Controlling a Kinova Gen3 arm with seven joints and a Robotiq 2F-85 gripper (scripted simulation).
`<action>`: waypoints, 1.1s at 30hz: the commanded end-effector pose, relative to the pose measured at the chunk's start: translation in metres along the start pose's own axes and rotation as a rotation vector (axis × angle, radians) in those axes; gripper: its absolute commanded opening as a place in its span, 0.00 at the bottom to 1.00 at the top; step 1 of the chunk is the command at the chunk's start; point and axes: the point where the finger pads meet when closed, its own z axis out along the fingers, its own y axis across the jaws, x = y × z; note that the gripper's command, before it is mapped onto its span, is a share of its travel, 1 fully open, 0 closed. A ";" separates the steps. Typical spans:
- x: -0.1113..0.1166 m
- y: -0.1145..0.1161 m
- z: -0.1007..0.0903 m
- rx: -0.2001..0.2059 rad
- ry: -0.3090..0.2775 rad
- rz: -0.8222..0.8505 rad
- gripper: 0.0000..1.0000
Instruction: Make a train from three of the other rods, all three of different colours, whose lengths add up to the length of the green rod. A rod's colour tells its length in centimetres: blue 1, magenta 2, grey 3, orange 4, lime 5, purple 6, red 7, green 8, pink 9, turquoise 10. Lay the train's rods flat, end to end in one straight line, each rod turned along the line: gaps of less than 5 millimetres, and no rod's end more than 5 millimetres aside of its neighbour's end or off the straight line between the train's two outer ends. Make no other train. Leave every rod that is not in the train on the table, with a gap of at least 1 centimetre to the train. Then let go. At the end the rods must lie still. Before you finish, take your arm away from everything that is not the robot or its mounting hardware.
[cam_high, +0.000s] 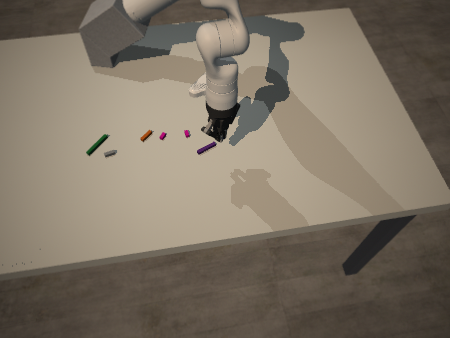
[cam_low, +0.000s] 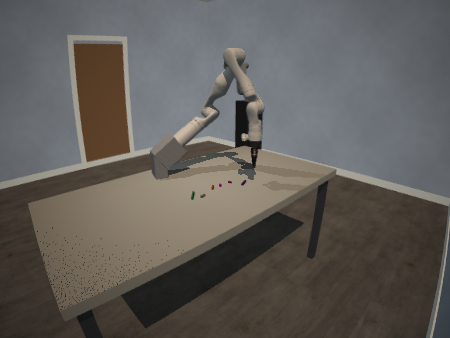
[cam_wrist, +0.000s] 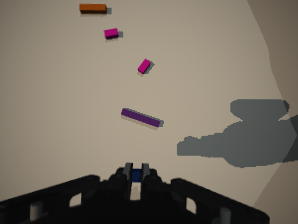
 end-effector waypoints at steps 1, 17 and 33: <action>-0.001 -0.003 -0.003 0.007 -0.002 -0.012 0.05; 0.060 -0.061 -0.012 0.002 -0.002 -0.272 0.05; 0.162 -0.127 -0.007 0.013 -0.005 -0.669 0.05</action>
